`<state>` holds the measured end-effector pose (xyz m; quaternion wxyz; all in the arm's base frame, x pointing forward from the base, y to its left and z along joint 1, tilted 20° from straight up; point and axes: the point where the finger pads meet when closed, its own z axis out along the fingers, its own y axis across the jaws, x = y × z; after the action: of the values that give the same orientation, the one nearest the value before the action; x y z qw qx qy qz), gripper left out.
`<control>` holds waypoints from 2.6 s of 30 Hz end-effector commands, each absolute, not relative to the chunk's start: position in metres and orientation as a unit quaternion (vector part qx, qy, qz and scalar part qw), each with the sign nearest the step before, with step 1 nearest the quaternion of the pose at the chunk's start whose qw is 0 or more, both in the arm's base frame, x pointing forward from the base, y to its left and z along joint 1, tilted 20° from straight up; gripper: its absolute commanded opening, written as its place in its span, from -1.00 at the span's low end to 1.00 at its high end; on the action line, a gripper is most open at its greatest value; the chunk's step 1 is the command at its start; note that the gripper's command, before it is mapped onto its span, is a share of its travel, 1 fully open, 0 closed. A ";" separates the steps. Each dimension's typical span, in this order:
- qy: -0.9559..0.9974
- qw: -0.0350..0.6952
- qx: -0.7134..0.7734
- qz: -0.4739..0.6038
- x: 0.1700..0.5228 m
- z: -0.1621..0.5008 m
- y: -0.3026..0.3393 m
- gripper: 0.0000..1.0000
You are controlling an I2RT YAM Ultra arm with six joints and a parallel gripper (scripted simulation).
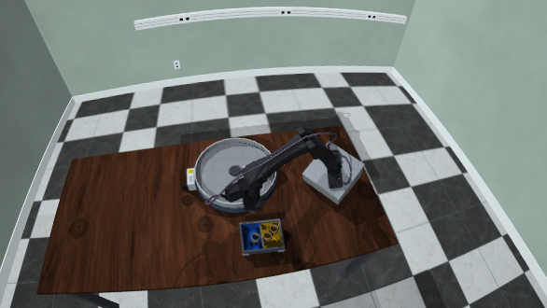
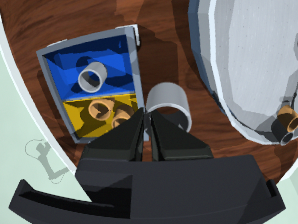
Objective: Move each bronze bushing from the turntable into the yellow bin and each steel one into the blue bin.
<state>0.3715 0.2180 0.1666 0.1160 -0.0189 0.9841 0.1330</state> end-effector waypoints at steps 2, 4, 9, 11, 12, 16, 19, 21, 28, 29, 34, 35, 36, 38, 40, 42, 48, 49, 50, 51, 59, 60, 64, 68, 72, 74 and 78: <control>0.985 0.119 -0.003 0.126 0.376 0.185 0.233 -1.00; 0.985 0.119 -0.003 0.126 0.379 0.188 0.241 -1.00; 0.985 0.119 -0.003 0.126 0.384 0.194 0.258 -1.00; 0.985 0.119 -0.003 0.126 0.385 0.196 0.263 -1.00; 0.985 0.119 -0.003 0.126 0.385 0.196 0.263 -1.00; 0.985 0.119 -0.003 0.126 0.387 0.198 0.270 -1.00; 0.985 0.119 -0.003 0.126 0.389 0.200 0.275 -1.00; 0.985 0.119 -0.003 0.126 0.390 0.201 0.278 -1.00; 0.984 0.125 0.000 0.130 0.392 0.209 0.280 -1.00; 0.984 0.125 0.000 0.130 0.392 0.209 0.280 -1.00; 0.984 0.124 -0.003 0.129 0.392 0.208 0.284 -1.00; 0.983 0.128 -0.002 0.131 0.391 0.212 0.283 -1.00; 0.983 0.130 -0.001 0.133 0.392 0.215 0.282 -1.00; 0.983 0.130 0.000 0.132 0.393 0.215 0.281 -1.00; 0.983 0.130 0.000 0.132 0.393 0.214 0.281 -1.00; 0.983 0.129 0.000 0.132 0.393 0.214 0.281 -1.00; 0.983 0.129 0.000 0.132 0.393 0.214 0.281 -1.00; 0.983 0.129 0.000 0.132 0.393 0.214 0.281 -1.00; 0.983 0.129 0.000 0.132 0.393 0.214 0.281 -1.00; 0.983 0.129 0.000 0.132 0.393 0.214 0.281 -1.00; 0.983 0.129 0.000 0.132 0.393 0.214 0.281 -1.00; 0.983 0.129 0.000 0.132 0.393 0.214 0.281 -1.00; 0.983 0.129 0.000 0.132 0.393 0.214 0.281 -1.00; 0.983 0.129 0.000 0.132 0.393 0.214 0.281 -1.00; 0.983 0.129 0.000 0.132 0.393 0.214 0.281 -1.00; 0.983 0.129 0.000 0.132 0.393 0.214 0.281 -1.00; 0.983 0.128 -0.001 0.131 0.392 0.212 0.283 -1.00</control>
<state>0.3923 0.2828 0.1959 0.1119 -0.0030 0.9857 0.1262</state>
